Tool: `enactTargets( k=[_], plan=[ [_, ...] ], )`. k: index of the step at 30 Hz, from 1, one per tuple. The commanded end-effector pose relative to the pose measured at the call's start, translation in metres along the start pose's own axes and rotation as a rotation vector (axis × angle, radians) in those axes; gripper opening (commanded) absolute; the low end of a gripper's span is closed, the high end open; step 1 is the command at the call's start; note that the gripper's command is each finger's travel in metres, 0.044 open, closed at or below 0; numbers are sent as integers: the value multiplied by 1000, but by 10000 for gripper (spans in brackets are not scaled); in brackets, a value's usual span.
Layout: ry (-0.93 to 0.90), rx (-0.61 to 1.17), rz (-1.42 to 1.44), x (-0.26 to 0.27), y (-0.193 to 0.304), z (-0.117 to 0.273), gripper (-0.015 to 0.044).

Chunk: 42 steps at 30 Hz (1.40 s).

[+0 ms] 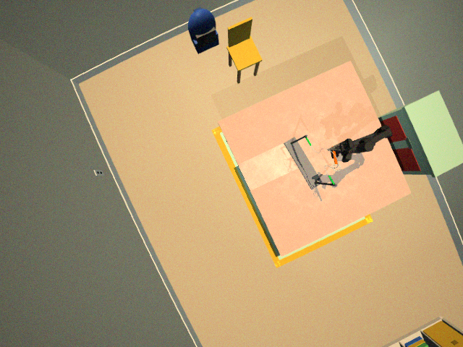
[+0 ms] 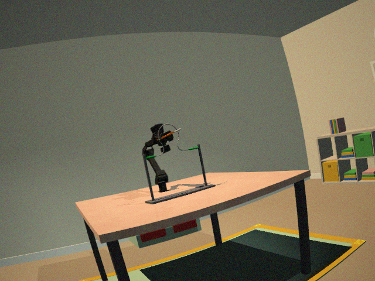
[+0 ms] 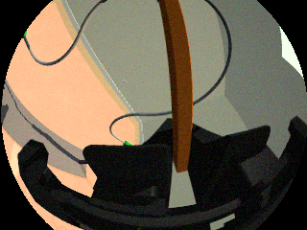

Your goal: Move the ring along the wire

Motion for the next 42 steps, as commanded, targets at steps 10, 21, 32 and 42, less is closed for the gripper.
enactTargets(
  k=[10, 21, 32, 42],
  plan=[
    [83, 5, 152, 5, 2, -1, -150],
    [159, 4, 284, 7, 4, -2, -150],
    [235, 4, 416, 9, 6, -3, -150],
    [303, 4, 532, 11, 8, -4, -150]
  ],
)
Point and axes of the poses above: the point midway between the two fingers, 35 mm back from their tips, its own z axis back along the fingers, its own x axis across the jaws, y = z × x, the point moved 10 cm from there along z, back along the fingers, and after that the axes turned 12 degrees about z, right-handed, at the moved point
